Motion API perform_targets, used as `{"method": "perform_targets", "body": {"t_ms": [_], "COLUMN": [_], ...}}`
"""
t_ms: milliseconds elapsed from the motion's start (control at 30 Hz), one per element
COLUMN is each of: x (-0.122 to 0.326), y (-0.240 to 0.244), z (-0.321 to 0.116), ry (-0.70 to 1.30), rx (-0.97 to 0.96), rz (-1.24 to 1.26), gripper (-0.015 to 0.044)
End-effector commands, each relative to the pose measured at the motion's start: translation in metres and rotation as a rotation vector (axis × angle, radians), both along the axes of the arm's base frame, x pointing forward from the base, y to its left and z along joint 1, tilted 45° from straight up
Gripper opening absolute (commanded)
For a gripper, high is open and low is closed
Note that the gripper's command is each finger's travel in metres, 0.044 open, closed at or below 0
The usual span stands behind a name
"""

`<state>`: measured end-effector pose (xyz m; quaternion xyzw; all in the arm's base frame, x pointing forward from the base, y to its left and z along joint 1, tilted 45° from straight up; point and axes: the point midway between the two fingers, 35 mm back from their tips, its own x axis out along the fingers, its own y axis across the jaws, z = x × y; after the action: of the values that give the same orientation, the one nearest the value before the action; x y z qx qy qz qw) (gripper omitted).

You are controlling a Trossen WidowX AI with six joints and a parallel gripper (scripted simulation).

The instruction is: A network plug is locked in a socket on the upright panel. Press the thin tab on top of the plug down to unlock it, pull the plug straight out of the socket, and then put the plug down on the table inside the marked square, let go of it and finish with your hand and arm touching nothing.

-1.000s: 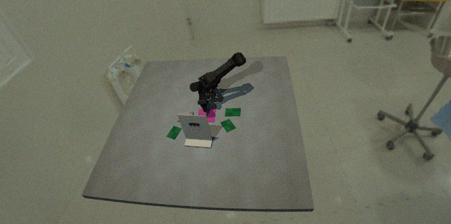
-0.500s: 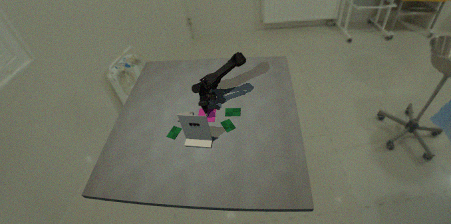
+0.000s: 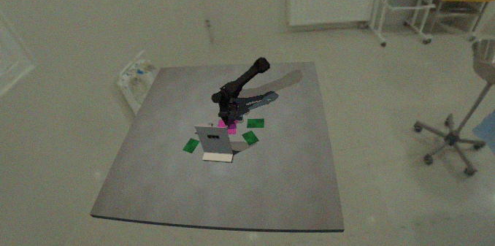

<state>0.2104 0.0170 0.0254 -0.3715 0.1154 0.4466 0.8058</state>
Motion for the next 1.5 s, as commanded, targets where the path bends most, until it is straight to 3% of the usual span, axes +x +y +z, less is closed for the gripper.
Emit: {"method": "perform_targets", "body": {"t_ms": [0,200,400,1467], "x": [0.0,0.0,0.0,-0.011], "y": [0.002,0.0,0.0,-0.014], "z": [-0.002,0.0,0.0,0.007], "ry": [0.005,0.0,0.0,0.009], "rx": [-0.003,0.0,0.0,-0.009], "rz": [-0.001,0.0,0.0,0.0], "gripper": [0.0,0.0,0.0156,0.0156]}}
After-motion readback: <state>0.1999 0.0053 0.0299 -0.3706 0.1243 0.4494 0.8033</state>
